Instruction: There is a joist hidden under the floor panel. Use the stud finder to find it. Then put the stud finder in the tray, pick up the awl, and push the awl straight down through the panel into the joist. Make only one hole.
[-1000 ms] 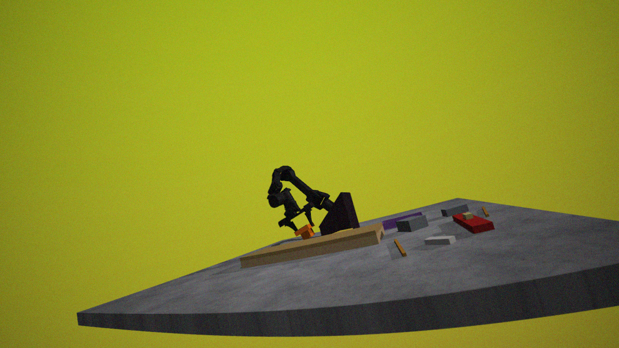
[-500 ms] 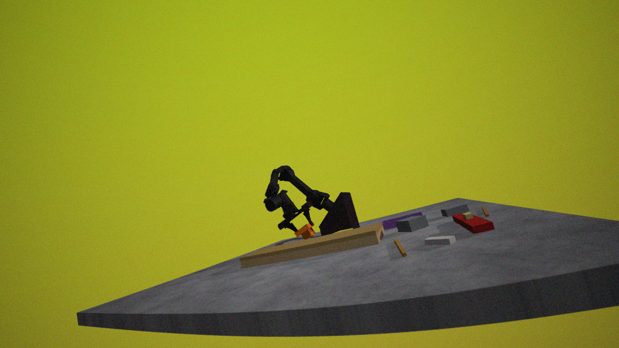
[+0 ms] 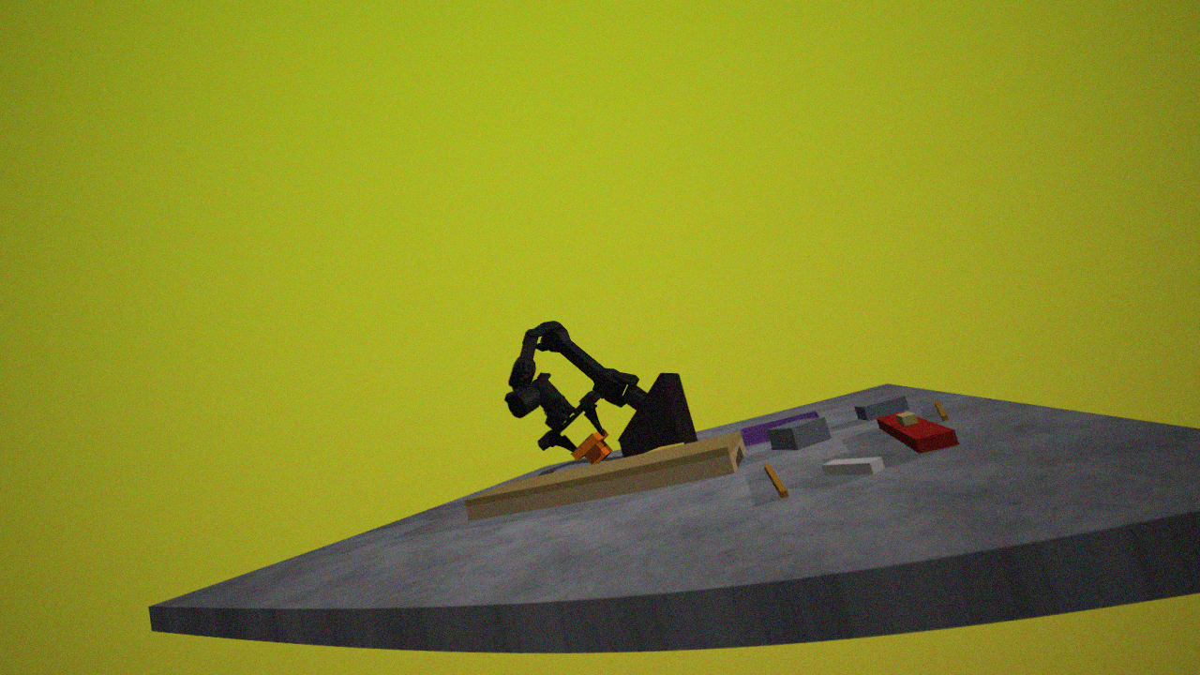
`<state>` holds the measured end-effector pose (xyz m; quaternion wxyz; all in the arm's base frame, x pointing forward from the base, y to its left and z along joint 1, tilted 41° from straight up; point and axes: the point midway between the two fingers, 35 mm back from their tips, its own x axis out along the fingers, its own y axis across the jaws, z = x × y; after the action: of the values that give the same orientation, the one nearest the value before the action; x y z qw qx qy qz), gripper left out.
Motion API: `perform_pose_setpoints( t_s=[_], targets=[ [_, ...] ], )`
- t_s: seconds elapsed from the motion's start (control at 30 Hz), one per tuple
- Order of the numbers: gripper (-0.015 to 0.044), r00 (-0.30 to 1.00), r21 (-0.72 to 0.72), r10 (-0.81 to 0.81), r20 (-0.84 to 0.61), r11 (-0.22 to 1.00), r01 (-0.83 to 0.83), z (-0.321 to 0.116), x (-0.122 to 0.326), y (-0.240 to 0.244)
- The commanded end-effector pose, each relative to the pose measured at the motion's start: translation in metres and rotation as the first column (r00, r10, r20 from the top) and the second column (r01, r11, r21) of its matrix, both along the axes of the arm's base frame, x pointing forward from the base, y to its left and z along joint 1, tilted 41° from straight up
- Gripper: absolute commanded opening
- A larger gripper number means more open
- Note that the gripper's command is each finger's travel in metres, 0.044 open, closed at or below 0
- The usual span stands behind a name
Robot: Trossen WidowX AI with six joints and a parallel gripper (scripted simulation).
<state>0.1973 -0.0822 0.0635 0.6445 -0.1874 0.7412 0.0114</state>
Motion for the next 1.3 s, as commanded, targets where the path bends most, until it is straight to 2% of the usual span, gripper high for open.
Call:
perform_pose_setpoints(
  t_s=[0.0, 1.27],
  targets=[
    [0.0000, 1.000, 0.029, 0.001, -0.005, 1.000, -0.001, 0.0006, 0.0006, -0.0001],
    [0.0000, 0.996, 0.292, -0.007, -0.086, 0.956, 0.032, 0.0018, 0.0025, -0.0073]
  ],
)
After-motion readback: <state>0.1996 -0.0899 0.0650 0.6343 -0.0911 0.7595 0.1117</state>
